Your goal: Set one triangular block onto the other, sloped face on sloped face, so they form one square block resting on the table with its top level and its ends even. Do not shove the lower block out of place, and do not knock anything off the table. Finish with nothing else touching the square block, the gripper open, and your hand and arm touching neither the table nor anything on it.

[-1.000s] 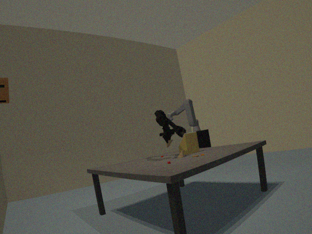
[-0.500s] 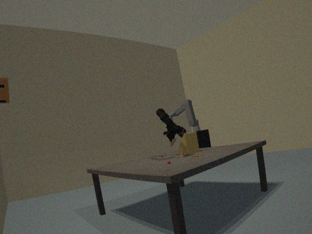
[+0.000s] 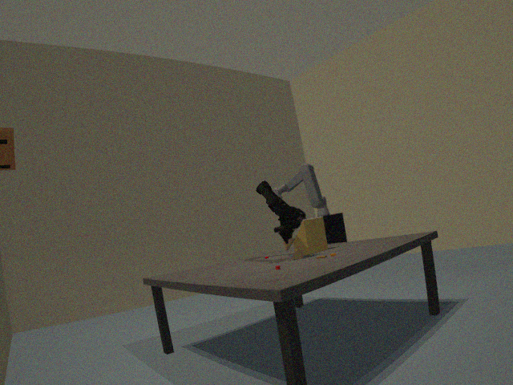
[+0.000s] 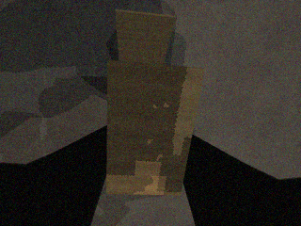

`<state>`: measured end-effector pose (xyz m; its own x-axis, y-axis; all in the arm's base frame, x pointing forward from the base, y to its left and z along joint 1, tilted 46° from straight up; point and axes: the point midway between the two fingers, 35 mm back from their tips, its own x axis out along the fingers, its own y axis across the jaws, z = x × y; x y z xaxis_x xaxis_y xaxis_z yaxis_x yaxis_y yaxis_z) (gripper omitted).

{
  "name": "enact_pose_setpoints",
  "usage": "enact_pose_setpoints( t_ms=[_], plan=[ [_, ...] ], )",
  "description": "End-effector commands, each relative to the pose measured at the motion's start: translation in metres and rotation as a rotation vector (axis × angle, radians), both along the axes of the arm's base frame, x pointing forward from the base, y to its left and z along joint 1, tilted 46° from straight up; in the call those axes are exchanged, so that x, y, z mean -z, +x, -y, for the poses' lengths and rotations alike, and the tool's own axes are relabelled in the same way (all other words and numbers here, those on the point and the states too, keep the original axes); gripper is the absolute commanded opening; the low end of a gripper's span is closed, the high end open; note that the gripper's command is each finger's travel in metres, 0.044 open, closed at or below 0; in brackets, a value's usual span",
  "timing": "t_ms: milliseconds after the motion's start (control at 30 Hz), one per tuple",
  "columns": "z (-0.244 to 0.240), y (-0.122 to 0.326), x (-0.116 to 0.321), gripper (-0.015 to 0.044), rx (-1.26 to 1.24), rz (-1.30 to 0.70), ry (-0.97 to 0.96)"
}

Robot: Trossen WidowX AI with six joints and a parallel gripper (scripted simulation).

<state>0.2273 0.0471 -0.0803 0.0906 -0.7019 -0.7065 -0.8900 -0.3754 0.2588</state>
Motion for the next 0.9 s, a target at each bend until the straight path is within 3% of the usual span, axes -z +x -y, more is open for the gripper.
enact_pose_setpoints(
  t_ms=[0,267,867],
  plan=[
    [0.003,-0.002,0.004,0.0,-0.006,-0.004,-0.005],
    [0.016,-0.007,0.03,0.0,-0.006,-0.004,-0.006],
    [0.018,-0.006,0.029,0.0,-0.012,0.007,-0.009]
  ],
)
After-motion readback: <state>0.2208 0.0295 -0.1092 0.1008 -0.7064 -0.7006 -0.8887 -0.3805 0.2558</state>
